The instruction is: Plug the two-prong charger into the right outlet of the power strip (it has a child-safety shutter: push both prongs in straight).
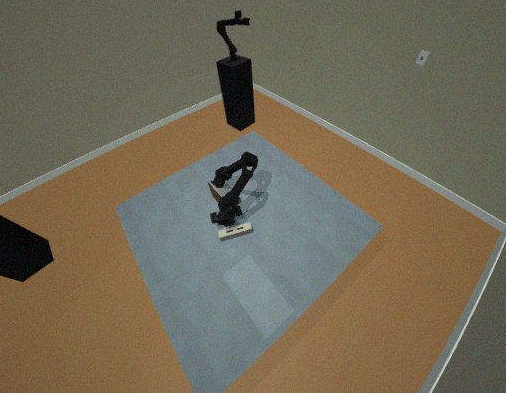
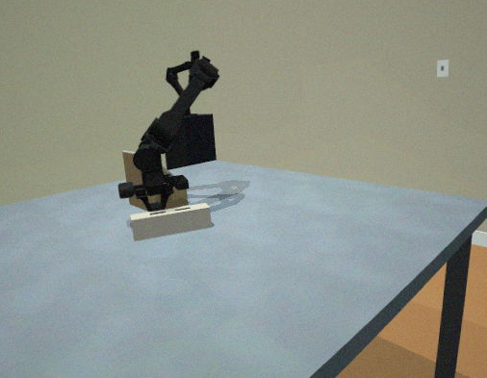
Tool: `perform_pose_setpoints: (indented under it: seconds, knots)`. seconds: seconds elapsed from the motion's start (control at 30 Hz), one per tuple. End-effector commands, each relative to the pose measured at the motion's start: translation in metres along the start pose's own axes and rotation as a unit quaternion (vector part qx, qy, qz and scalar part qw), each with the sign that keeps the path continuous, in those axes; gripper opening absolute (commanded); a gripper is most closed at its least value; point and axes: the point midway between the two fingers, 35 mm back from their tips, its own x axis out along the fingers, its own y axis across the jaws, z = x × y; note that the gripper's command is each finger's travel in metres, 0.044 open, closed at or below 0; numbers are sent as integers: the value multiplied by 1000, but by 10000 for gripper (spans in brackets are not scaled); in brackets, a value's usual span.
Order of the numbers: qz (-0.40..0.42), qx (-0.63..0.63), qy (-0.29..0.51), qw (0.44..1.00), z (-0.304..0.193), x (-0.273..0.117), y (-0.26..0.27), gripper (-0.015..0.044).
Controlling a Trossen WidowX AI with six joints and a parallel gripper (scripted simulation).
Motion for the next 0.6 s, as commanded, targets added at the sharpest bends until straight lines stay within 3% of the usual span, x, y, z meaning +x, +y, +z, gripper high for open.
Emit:
perform_pose_setpoints:
  seconds: [0.0, 0.57]
  knots:
    - [-1, 4, 0, 1000, 6, 0, -1, 0]
    - [0, 11, 0, 1000, 24, 0, -5, 0]
